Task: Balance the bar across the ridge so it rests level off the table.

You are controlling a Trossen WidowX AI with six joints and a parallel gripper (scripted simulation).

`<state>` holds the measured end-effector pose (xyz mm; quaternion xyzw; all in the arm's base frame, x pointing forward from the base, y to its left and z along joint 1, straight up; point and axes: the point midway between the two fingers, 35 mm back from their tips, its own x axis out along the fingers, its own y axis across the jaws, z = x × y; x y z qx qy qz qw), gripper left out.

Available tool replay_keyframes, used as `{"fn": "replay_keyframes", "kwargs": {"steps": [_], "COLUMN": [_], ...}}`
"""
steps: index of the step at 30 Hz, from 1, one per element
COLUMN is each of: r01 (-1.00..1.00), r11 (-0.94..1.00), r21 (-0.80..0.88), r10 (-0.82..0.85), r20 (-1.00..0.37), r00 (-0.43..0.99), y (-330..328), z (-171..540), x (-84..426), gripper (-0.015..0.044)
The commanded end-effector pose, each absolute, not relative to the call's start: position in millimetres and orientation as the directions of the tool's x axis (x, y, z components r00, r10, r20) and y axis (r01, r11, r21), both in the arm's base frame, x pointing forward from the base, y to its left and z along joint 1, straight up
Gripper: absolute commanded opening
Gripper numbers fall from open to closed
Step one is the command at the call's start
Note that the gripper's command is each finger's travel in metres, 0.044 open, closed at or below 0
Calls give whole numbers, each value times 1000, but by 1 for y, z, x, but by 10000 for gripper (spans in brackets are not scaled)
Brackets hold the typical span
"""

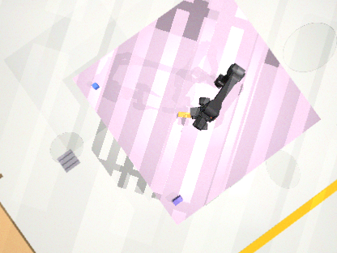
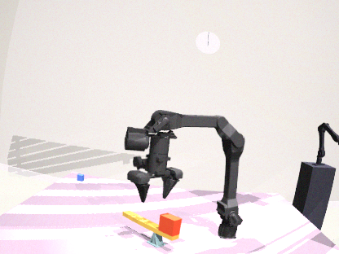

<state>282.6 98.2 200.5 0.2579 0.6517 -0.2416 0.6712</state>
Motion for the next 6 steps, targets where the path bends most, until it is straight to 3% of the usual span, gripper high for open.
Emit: {"fn": "replay_keyframes", "kwargs": {"steps": [1,6], "r01": [661,661], "r11": [750,750], "r21": [30,30], "r10": [12,12], "r20": [-999,-999], "r00": [32,32], "y": [98,98], "z": [200,200], "x": [282,282], "gripper": [440,440]}}
